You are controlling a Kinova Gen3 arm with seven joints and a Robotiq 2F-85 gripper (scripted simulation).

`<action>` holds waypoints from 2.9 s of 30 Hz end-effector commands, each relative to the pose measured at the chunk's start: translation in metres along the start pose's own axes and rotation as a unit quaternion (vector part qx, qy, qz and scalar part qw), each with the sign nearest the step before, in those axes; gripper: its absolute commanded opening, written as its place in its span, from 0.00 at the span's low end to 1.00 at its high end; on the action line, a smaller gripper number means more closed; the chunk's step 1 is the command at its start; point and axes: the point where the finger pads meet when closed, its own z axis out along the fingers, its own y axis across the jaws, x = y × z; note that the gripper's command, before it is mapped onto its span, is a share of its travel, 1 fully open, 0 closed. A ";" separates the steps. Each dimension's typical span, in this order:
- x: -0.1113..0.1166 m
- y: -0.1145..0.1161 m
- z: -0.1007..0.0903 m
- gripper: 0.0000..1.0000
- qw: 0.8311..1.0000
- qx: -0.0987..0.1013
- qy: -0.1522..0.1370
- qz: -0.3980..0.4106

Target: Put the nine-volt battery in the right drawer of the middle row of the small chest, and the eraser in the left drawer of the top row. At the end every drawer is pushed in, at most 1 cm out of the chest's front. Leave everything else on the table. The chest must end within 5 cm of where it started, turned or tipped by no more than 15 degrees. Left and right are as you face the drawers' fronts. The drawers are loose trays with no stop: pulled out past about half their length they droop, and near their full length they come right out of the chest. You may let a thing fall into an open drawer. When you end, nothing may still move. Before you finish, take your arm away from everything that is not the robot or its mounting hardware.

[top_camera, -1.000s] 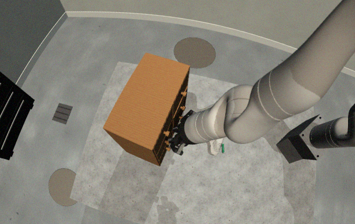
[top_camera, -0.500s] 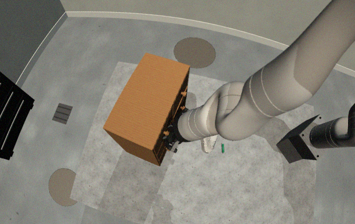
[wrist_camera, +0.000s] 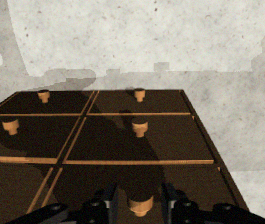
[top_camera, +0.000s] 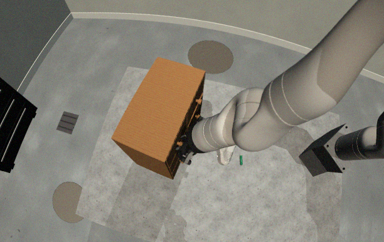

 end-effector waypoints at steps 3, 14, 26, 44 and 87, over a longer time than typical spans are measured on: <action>-0.001 0.000 0.000 0.33 1.000 0.000 -0.001 0.000; -0.001 0.000 0.000 0.13 1.000 0.000 -0.001 0.000; -0.001 0.000 0.000 0.13 1.000 0.000 -0.001 0.000; 0.000 0.000 -0.001 0.13 1.000 0.000 -0.001 0.000; 0.041 0.000 -0.020 0.13 1.000 0.000 -0.001 0.000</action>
